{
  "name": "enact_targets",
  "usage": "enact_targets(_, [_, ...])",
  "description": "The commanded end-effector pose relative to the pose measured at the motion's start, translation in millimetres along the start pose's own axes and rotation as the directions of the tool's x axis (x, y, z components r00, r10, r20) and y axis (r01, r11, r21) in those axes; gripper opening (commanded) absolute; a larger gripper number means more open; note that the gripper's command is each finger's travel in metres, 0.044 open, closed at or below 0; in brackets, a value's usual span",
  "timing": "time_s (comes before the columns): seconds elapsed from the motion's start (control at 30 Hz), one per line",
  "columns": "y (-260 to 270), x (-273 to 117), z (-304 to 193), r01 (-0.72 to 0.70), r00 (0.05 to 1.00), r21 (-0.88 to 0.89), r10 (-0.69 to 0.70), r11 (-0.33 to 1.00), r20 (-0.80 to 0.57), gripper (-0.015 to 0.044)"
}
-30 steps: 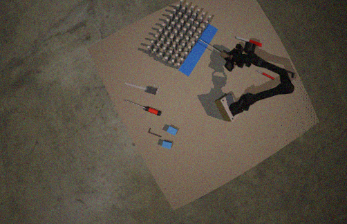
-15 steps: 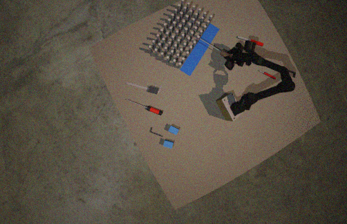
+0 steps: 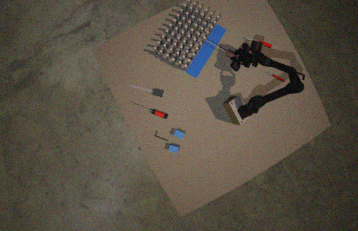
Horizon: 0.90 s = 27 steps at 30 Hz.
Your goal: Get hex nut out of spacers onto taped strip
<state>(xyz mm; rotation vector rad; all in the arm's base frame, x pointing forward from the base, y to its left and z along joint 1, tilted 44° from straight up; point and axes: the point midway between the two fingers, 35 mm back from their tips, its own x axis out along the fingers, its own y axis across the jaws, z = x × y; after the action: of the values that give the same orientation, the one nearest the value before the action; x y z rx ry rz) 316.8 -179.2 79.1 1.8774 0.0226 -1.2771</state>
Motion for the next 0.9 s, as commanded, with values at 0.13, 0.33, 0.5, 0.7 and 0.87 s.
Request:
enact_targets(0.13, [1, 4, -6, -0.004, 1.000, 0.004, 0.004, 1.000, -0.001, 0.0000])
enact_targets(0.33, [1, 6, -9, -0.004, 1.000, 0.004, 0.004, 1.000, -0.001, 0.0000])
enact_targets(0.5, [1, 8, -12, -0.003, 1.000, 0.005, 0.003, 1.000, -0.001, 0.0000])
enact_targets(0.7, [1, 11, -15, -0.003, 1.000, 0.005, 0.003, 1.000, -0.002, 0.0000])
enact_targets(0.87, [1, 13, -18, -0.003, 1.000, 0.005, 0.003, 1.000, -0.002, 0.0000])
